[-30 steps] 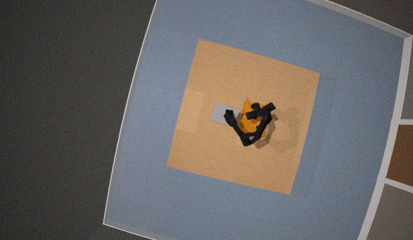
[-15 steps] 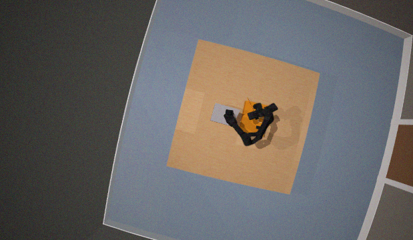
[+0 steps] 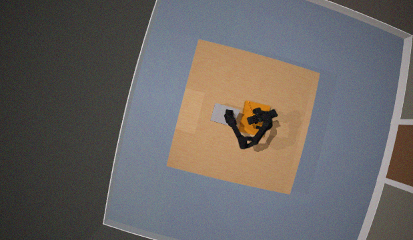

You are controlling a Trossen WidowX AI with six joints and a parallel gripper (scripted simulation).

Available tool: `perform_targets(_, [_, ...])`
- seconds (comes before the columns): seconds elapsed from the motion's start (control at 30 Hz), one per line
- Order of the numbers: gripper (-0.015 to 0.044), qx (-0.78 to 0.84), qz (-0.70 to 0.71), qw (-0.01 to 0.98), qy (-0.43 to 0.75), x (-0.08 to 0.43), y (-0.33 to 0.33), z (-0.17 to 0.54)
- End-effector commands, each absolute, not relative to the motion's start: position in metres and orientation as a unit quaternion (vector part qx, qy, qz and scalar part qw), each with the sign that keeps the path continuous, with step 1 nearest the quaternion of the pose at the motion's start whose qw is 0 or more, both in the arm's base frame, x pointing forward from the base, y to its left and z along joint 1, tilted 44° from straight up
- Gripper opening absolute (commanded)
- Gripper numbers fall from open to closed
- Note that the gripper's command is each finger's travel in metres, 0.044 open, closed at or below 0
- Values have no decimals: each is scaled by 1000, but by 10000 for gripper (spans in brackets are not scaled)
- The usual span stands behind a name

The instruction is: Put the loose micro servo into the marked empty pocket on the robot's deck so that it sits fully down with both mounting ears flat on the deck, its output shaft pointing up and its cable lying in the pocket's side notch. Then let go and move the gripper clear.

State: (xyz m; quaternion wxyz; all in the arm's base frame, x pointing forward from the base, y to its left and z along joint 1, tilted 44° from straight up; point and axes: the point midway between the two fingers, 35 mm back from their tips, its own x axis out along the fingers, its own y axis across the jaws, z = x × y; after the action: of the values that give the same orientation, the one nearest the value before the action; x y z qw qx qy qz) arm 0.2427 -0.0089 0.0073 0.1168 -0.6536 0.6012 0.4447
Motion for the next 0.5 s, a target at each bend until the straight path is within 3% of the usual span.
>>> perform_targets(0.0, [0, -653, 429, 131, 610, 243, -9, 10])
perform_targets(0.47, [0, -604, 275, 281, 693, 243, -9, 10])
